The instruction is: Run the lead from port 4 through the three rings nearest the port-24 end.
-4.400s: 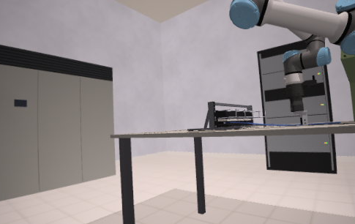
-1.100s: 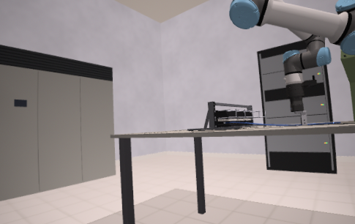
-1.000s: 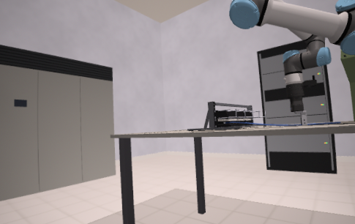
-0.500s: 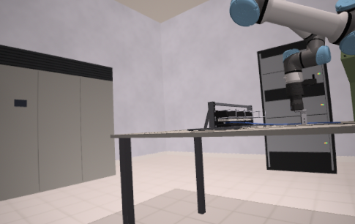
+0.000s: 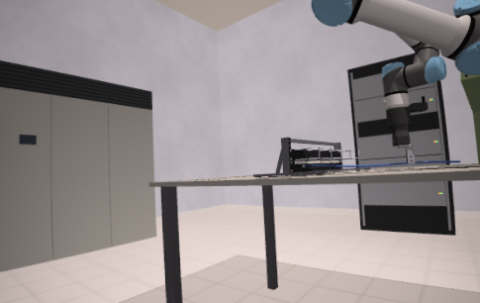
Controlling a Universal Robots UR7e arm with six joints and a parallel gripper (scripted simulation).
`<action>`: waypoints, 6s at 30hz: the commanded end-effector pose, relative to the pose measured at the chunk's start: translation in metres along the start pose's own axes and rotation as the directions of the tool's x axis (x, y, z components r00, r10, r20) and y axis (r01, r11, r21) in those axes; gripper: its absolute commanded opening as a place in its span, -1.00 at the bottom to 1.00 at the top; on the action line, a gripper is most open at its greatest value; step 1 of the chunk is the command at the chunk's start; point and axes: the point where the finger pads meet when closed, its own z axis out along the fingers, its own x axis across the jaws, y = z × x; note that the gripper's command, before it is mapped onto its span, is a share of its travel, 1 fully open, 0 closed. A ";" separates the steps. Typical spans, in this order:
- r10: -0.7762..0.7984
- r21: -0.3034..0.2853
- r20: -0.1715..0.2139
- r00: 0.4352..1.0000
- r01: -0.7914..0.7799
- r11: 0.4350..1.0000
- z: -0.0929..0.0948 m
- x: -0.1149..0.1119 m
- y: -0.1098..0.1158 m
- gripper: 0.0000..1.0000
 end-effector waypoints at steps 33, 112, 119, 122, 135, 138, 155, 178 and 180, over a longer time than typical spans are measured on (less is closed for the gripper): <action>0.000 -0.001 0.000 1.000 0.000 1.000 -0.021 0.000 0.000 -1.00; -0.927 0.001 0.002 0.374 0.927 0.374 -0.147 -0.305 0.186 -1.00; -0.927 0.001 0.002 0.374 0.927 0.374 -0.147 -0.305 0.186 -1.00; -0.927 0.001 0.002 0.374 0.927 0.374 -0.147 -0.305 0.186 -1.00; -0.927 0.001 0.002 0.374 0.927 0.374 -0.147 -0.305 0.186 -1.00; -0.927 0.001 0.002 0.374 0.927 0.374 -0.147 -0.305 0.186 -1.00; -0.928 0.000 0.001 0.374 0.928 0.374 -0.148 -0.306 0.186 -1.00; -0.928 0.000 0.001 0.374 0.928 0.374 -0.148 -0.307 0.187 -1.00; -0.928 0.000 0.001 0.374 0.928 0.374 -0.148 -0.307 0.187 -1.00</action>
